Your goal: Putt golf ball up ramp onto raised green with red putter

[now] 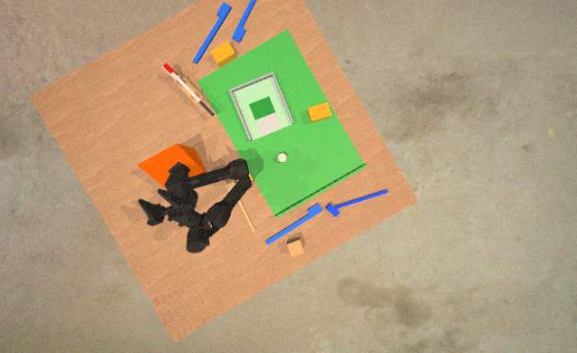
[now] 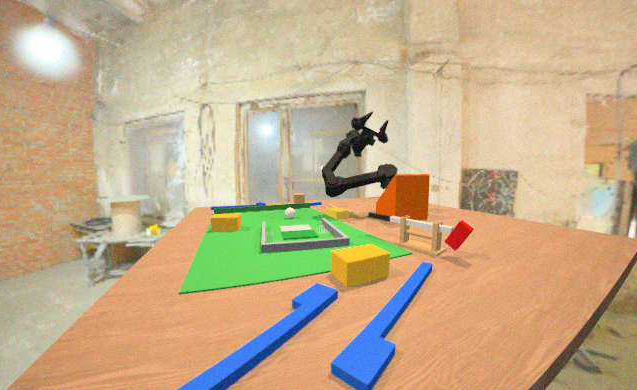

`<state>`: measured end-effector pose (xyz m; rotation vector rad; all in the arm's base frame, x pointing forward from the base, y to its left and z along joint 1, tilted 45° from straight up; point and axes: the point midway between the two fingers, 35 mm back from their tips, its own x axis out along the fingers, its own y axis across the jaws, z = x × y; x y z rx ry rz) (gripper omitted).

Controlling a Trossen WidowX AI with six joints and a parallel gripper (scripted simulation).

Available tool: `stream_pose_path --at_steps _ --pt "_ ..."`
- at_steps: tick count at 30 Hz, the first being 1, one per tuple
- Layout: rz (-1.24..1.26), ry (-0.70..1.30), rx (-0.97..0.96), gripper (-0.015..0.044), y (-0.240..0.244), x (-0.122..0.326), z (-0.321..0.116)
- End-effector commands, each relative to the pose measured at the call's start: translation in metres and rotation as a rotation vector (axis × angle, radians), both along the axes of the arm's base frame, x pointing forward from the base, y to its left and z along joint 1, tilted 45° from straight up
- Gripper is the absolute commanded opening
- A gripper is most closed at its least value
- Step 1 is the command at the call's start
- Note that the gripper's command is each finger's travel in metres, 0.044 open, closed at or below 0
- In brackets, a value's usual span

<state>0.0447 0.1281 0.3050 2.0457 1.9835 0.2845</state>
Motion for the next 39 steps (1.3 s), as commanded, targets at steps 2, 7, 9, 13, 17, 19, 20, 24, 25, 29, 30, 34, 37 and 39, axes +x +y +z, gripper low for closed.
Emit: stream_pose_path --at_steps 2,7,9,13,17,19,20,24,25,29,30,34,37,39 --pt "-0.016 -0.075 -0.017 0.0440 0.002 -0.003 0.001" --pt "-0.100 -0.602 -0.198 0.0440 0.022 -0.018 0.002" --pt "-0.115 -0.805 -0.299 0.0440 0.034 -0.022 -0.001" --pt "-0.090 -1.155 -0.526 0.0440 0.061 -0.022 -0.014" --pt "0.011 -1.442 -0.778 0.0440 0.091 -0.012 -0.035" --pt "0.090 -1.559 -0.904 0.0440 0.104 -0.002 -0.049" --pt "0.114 -1.587 -0.937 0.0440 0.108 0.001 -0.053" --pt "0.287 -1.718 -1.045 0.0440 0.122 0.011 -0.070" --pt "0.318 -1.742 -1.077 0.0440 0.125 0.015 -0.074" --pt "0.464 -1.825 -1.201 0.0440 0.135 0.033 -0.092" --pt "0.507 -1.843 -1.232 0.0440 0.137 0.038 -0.097" --pt "0.665 -1.869 -1.356 0.0440 0.140 0.063 -0.119" --pt "0.811 -1.870 -1.441 0.0440 0.139 0.085 -0.139" --pt "0.922 -1.859 -1.491 0.0440 0.137 0.101 -0.153"
